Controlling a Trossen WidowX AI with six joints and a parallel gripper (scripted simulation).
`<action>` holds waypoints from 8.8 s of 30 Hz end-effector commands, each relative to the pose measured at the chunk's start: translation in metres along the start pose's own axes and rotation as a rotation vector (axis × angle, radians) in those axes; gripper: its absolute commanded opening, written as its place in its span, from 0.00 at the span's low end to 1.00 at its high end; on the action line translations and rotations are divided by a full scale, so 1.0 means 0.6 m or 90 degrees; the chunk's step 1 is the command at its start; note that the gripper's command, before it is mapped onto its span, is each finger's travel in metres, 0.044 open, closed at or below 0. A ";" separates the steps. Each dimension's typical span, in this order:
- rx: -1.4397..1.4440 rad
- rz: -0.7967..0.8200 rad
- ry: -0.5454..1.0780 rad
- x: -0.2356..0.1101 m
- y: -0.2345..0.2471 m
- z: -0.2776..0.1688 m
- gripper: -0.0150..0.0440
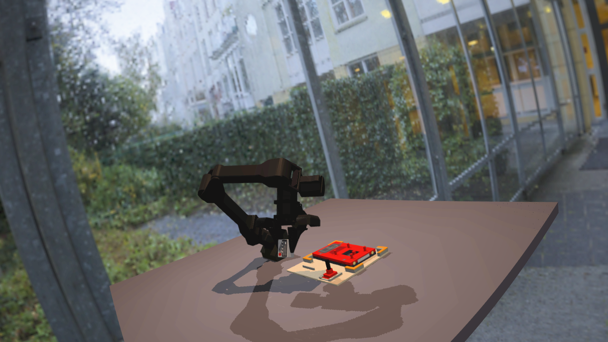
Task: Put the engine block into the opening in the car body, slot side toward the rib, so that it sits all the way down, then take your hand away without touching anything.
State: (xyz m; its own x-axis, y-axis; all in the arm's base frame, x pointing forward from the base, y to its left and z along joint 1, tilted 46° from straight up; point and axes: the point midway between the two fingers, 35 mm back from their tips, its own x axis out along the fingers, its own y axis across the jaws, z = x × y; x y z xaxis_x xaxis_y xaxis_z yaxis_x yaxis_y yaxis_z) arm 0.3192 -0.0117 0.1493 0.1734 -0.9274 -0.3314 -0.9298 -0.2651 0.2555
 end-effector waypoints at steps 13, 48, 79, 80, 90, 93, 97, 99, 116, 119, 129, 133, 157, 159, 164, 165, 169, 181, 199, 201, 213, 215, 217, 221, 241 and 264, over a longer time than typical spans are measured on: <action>0.038 -0.024 0.131 0.017 -0.002 0.023 0.25; -0.007 -0.012 0.176 0.116 -0.003 0.075 0.25; -0.007 -0.012 0.177 0.145 -0.003 0.088 0.25; -0.007 -0.012 0.177 0.145 -0.003 0.088 0.25; -0.007 -0.012 0.177 0.149 -0.003 0.090 0.25; -0.007 -0.012 0.177 0.150 -0.003 0.091 0.25; -0.007 -0.012 0.177 0.153 -0.003 0.092 0.25; -0.007 -0.012 0.177 0.153 -0.003 0.092 0.25; -0.007 -0.012 0.177 0.160 -0.003 0.096 0.25; -0.007 -0.012 0.177 0.160 -0.003 0.096 0.25; -0.007 -0.012 0.176 0.154 -0.007 0.099 0.25; -0.007 -0.012 0.177 0.155 -0.008 0.104 0.25; 0.003 -0.016 0.179 0.144 -0.011 0.101 1.00; 0.000 -0.013 0.181 0.144 -0.009 0.100 1.00; -0.002 -0.015 0.176 0.138 -0.013 0.111 1.00; -0.003 -0.016 0.175 0.136 -0.014 0.115 1.00; -0.005 -0.021 0.166 0.123 -0.015 0.131 1.00; 0.251 -0.081 0.142 0.092 -0.066 0.153 1.00; 0.174 -0.064 0.153 0.104 -0.043 0.146 1.00; 0.174 -0.064 0.153 0.104 -0.043 0.146 1.00; 0.188 -0.065 0.149 0.103 -0.044 0.146 1.00; 0.227 -0.067 0.138 0.102 -0.045 0.145 1.00; 0.270 -0.069 0.127 0.101 -0.047 0.143 1.00; 0.356 -0.071 0.103 0.099 -0.051 0.140 1.00; 0.785 -0.037 -0.006 0.083 -0.063 0.123 1.00; 1.276 0.086 -0.085 0.057 -0.067 0.099 1.00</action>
State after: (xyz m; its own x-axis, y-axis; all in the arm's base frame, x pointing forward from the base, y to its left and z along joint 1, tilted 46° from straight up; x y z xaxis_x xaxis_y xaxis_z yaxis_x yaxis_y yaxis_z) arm 0.3419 -0.0191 0.0691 0.1604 -0.8768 -0.4532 -0.0238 0.4556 -0.8899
